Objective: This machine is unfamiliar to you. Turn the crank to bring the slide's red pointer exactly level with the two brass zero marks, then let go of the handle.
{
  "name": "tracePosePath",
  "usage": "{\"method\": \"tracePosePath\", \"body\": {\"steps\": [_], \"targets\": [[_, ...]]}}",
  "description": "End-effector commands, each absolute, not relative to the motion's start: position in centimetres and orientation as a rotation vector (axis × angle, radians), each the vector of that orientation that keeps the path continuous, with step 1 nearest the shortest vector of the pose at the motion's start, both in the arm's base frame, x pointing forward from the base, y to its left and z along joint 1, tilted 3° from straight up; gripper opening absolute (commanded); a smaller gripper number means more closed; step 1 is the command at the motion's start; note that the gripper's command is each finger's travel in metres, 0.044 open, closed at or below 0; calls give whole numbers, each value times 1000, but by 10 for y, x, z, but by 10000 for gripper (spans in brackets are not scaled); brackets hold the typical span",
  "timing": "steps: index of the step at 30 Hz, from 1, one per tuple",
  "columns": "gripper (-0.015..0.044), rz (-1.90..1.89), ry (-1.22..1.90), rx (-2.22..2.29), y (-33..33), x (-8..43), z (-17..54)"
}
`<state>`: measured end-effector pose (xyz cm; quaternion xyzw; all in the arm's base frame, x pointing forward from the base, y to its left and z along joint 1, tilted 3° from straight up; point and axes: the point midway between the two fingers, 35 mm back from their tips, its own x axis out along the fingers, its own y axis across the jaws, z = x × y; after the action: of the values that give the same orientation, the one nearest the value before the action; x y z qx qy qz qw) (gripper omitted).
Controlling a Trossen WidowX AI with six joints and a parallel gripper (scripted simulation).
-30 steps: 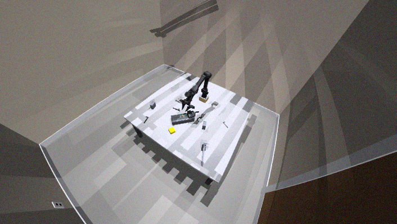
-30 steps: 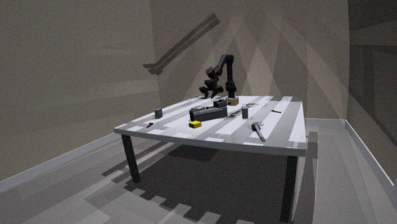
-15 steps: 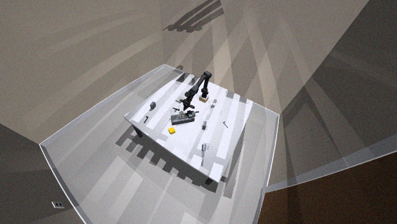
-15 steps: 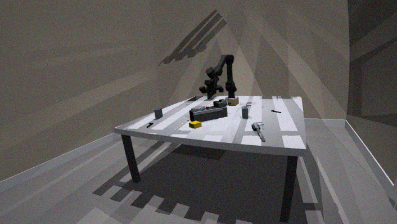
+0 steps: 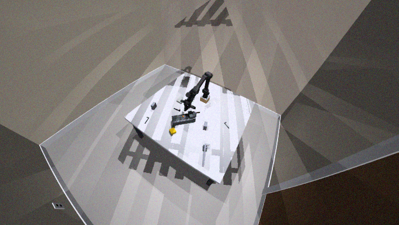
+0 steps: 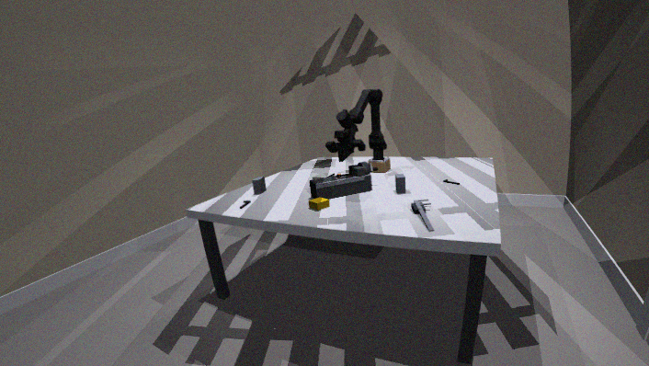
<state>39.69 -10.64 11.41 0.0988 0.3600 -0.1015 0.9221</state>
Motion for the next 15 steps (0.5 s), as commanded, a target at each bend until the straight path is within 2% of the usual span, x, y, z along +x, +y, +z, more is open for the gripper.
{"method": "tracePosePath", "body": {"steps": [1, 13, 15], "targets": [[105, -209, 739, 202, -107, 397, 114], [420, -209, 739, 202, -107, 397, 114], [440, -209, 739, 202, -107, 397, 114]]}}
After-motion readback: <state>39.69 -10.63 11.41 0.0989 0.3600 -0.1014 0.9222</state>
